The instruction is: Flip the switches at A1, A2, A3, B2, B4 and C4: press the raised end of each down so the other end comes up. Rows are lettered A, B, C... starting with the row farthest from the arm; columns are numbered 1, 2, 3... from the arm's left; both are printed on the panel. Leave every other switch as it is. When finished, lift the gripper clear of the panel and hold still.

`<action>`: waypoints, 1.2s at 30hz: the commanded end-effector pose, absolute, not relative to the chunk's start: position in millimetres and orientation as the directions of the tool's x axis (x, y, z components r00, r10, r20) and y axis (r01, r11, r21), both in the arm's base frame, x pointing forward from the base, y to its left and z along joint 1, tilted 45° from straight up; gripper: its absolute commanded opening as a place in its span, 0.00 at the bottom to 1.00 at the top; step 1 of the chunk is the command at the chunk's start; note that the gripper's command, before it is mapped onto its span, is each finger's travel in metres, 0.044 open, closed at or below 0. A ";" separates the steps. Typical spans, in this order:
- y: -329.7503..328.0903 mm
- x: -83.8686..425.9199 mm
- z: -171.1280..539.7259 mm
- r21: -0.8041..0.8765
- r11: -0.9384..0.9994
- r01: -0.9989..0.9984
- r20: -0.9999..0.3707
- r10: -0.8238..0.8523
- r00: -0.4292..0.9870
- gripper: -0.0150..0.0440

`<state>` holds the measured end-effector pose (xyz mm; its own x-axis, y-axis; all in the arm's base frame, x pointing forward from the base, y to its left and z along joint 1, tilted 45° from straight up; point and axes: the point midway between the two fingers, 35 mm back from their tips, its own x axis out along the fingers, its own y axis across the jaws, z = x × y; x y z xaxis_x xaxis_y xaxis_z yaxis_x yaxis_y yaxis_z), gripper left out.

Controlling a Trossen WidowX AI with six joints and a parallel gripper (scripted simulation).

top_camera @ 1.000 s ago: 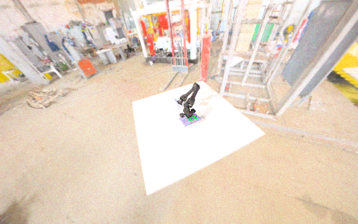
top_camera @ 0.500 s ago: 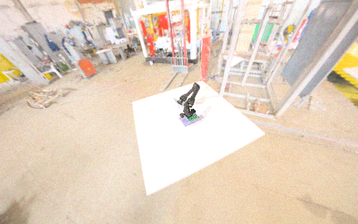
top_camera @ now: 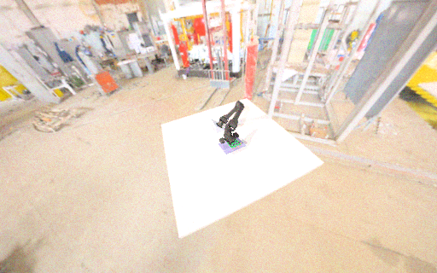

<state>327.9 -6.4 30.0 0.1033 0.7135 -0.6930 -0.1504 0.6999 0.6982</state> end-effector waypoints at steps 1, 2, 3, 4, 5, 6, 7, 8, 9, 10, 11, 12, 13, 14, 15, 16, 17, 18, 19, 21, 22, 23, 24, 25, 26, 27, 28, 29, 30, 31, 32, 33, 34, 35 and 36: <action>-29.6 325.9 49.7 0.694 0.704 -0.152 -0.694 0.710 0.121 0.25; -42.2 322.7 62.1 0.694 0.704 -0.150 -0.692 0.710 0.128 0.25; -49.6 320.4 69.7 0.695 0.703 -0.150 -0.691 0.711 0.132 0.25; -52.0 319.5 72.3 0.695 0.703 -0.150 -0.690 0.711 0.133 0.25; -52.0 319.5 72.3 0.695 0.703 -0.150 -0.690 0.711 0.133 0.25; -52.0 319.5 72.3 0.695 0.703 -0.150 -0.690 0.711 0.133 0.25; -52.0 319.5 72.3 0.695 0.703 -0.150 -0.690 0.711 0.133 0.25; -52.3 317.7 71.9 0.695 0.703 -0.149 -0.691 0.711 0.133 0.25; -52.9 312.1 70.7 0.695 0.703 -0.149 -0.691 0.711 0.133 0.25; -53.6 302.7 68.7 0.695 0.704 -0.149 -0.691 0.710 0.133 0.25; -54.0 291.0 66.3 0.695 0.704 -0.148 -0.692 0.710 0.132 0.25; -54.0 279.2 63.7 0.695 0.704 -0.148 -0.692 0.710 0.132 0.25; -53.5 269.7 61.7 0.695 0.704 -0.147 -0.691 0.711 0.131 0.25; -53.1 263.9 60.5 0.695 0.703 -0.147 -0.691 0.711 0.131 0.25; -52.9 262.0 60.1 0.696 0.703 -0.147 -0.691 0.711 0.131 0.25; -52.9 262.0 60.1 0.696 0.703 -0.147 -0.691 0.711 0.131 0.25; -52.9 262.0 60.1 0.696 0.703 -0.147 -0.691 0.711 0.131 0.25; -51.6 262.4 58.6 0.695 0.703 -0.147 -0.691 0.711 0.132 0.25; -47.5 263.3 54.4 0.695 0.704 -0.147 -0.690 0.710 0.137 0.25; -33.5 265.4 41.0 0.695 0.703 -0.147 -0.687 0.711 0.152 0.25; -29.2 265.8 37.2 0.696 0.703 -0.148 -0.685 0.711 0.156 0.25; -27.8 265.8 35.9 0.696 0.702 -0.148 -0.685 0.712 0.157 0.25; -27.8 265.8 35.9 0.696 0.702 -0.148 -0.685 0.712 0.157 0.25; -27.8 265.8 35.9 0.696 0.702 -0.148 -0.685 0.712 0.157 0.25; -27.8 265.8 35.9 0.696 0.702 -0.148 -0.685 0.712 0.157 0.25; -26.9 266.0 35.1 0.696 0.702 -0.148 -0.685 0.712 0.157 0.25; -24.2 266.5 32.5 0.696 0.702 -0.148 -0.685 0.712 0.157 0.25; -21.5 266.9 30.0 0.696 0.702 -0.148 -0.684 0.712 0.157 0.25; -20.6 267.0 29.2 0.697 0.702 -0.148 -0.684 0.712 0.157 0.25; -20.4 267.0 29.0 0.697 0.702 -0.148 -0.684 0.712 0.157 0.25; -20.0 267.1 28.7 0.697 0.702 -0.148 -0.684 0.712 0.157 0.25; -19.5 267.2 28.2 0.697 0.702 -0.148 -0.684 0.712 0.157 0.25; -18.9 267.4 27.5 0.697 0.702 -0.148 -0.684 0.712 0.157 0.25; -18.0 267.6 26.7 0.697 0.702 -0.148 -0.684 0.712 0.157 0.25; -17.0 267.8 25.7 0.697 0.702 -0.148 -0.684 0.712 0.157 0.25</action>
<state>267.8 -20.6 27.9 0.1589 0.7090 -0.6870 -0.1518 0.7051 0.6926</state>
